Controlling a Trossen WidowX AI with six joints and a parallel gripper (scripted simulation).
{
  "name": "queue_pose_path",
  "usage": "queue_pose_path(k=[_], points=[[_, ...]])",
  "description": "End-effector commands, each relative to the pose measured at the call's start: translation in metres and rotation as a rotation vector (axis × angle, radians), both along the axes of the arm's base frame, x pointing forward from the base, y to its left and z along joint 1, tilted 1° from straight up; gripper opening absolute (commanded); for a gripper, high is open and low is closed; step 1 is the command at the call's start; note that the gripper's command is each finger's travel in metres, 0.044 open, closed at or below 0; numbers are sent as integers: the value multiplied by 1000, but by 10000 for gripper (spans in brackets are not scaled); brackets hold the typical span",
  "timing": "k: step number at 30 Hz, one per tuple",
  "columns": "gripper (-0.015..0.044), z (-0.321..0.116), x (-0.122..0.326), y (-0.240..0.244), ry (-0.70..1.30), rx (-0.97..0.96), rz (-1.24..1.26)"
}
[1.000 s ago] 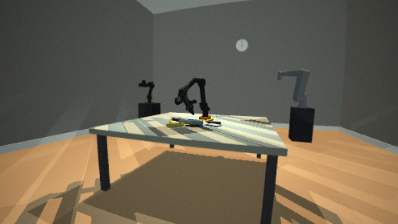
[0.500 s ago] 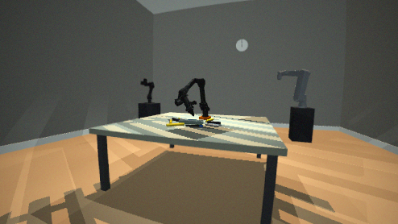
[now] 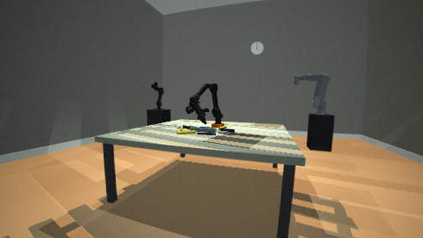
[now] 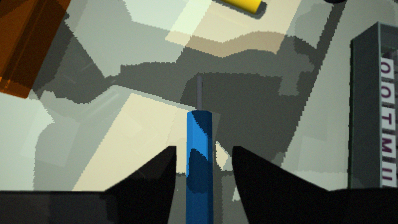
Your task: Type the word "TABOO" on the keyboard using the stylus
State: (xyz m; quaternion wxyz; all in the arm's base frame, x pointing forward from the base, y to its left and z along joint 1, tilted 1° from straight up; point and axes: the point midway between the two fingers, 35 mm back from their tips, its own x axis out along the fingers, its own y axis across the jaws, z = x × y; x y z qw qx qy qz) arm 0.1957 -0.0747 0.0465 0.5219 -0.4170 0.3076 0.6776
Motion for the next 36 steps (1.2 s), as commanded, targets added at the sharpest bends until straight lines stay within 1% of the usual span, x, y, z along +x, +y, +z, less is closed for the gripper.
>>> queue_pose_path(k=[1,36], points=[[150,-4,-1,2,4,8,3],[150,-29,-1,1,5,8,3]])
